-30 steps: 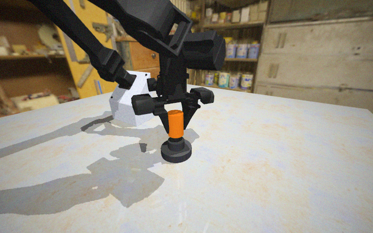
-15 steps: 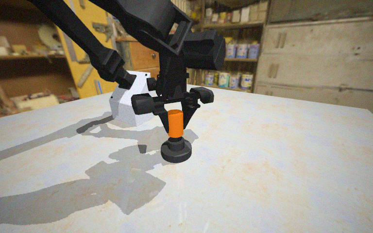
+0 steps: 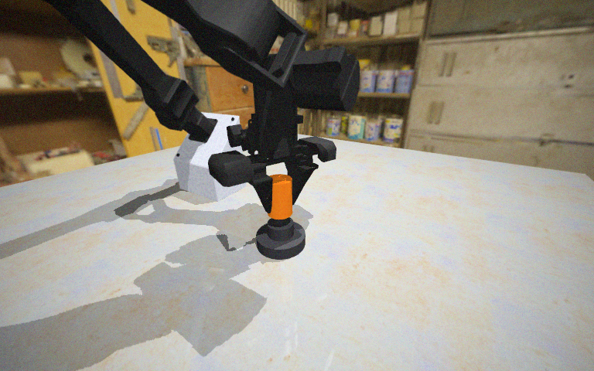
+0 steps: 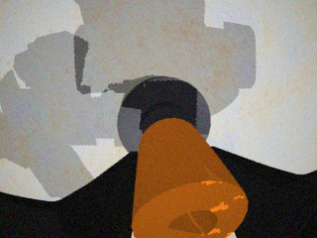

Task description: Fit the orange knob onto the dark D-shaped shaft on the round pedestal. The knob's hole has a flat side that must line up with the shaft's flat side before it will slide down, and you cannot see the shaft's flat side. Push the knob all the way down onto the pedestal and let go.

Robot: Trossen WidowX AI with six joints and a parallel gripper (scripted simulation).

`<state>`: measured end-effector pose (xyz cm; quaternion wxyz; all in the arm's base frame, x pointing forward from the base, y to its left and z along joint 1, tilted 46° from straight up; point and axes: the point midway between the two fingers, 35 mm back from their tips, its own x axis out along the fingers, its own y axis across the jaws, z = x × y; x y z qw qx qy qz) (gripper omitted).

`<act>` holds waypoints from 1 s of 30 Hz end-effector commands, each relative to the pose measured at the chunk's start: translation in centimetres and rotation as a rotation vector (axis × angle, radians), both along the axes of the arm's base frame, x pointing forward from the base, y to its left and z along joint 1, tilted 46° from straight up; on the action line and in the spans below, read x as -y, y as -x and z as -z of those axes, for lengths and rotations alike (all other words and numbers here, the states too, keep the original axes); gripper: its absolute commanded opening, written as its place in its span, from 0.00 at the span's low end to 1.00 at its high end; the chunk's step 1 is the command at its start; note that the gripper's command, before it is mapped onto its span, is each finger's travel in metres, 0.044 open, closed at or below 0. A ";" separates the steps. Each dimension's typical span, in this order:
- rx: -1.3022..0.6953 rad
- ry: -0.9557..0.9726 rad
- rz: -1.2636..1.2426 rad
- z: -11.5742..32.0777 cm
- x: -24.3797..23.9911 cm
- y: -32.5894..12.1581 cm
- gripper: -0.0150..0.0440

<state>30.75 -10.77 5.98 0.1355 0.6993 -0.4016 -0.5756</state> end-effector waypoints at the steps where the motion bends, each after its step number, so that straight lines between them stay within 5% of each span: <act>1: -0.009 0.002 -0.012 0.1 0.0 0.0 0.25; 21: -0.009 0.002 -0.012 -0.2 -0.2 -0.1 0.25; 30: -0.159 0.005 -0.158 -0.2 -0.1 -0.1 0.25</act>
